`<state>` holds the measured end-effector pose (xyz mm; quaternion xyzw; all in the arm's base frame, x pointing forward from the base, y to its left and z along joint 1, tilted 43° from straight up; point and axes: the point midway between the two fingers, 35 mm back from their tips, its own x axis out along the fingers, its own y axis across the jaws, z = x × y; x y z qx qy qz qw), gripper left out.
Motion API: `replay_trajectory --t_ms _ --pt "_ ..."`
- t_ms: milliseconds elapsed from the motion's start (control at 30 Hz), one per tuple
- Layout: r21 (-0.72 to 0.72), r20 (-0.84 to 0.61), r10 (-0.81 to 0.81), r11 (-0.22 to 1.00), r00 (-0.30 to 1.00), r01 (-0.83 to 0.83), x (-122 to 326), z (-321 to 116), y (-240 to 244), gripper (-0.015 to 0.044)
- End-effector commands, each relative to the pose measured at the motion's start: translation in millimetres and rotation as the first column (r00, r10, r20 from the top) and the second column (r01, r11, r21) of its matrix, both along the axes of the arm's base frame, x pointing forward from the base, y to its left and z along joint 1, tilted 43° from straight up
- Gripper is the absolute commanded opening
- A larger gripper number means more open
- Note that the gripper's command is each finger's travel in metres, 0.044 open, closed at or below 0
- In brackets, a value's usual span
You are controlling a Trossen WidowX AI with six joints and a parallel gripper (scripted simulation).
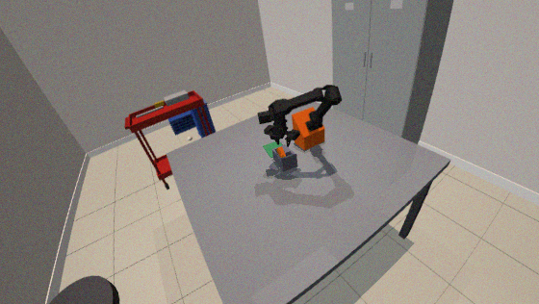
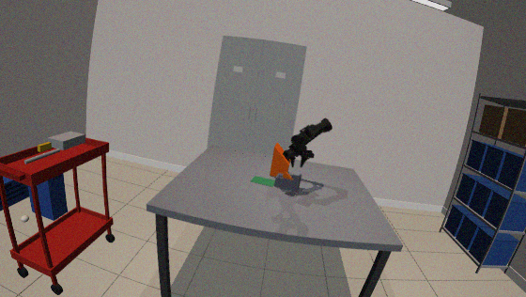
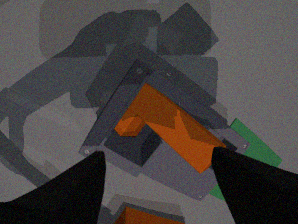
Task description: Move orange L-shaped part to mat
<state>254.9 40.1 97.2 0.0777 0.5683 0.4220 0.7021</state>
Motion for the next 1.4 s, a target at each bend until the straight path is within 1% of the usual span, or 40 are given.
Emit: replay_trajectory --t_ms 0,133,200,667,933,1367 --pt "-0.090 0.367 0.411 0.909 0.835 -0.408 0.1 -20.6 -23.7 0.0280" --pt "-0.195 0.527 0.585 0.789 0.617 -0.582 -0.8 -30.5 -35.5 0.0280" --pt "-0.216 0.550 0.609 0.765 0.572 -0.607 -1.1 -32.2 -37.5 0.0280" --pt "-0.216 0.550 0.609 0.765 0.572 -0.607 -1.1 -32.2 -37.5 0.0280" --pt "-0.216 0.551 0.608 0.765 0.572 -0.607 -1.3 -54.0 -17.4 0.0280" --pt "-0.216 0.550 0.609 0.765 0.572 -0.606 -0.6 -65.2 -7.6 0.0280"
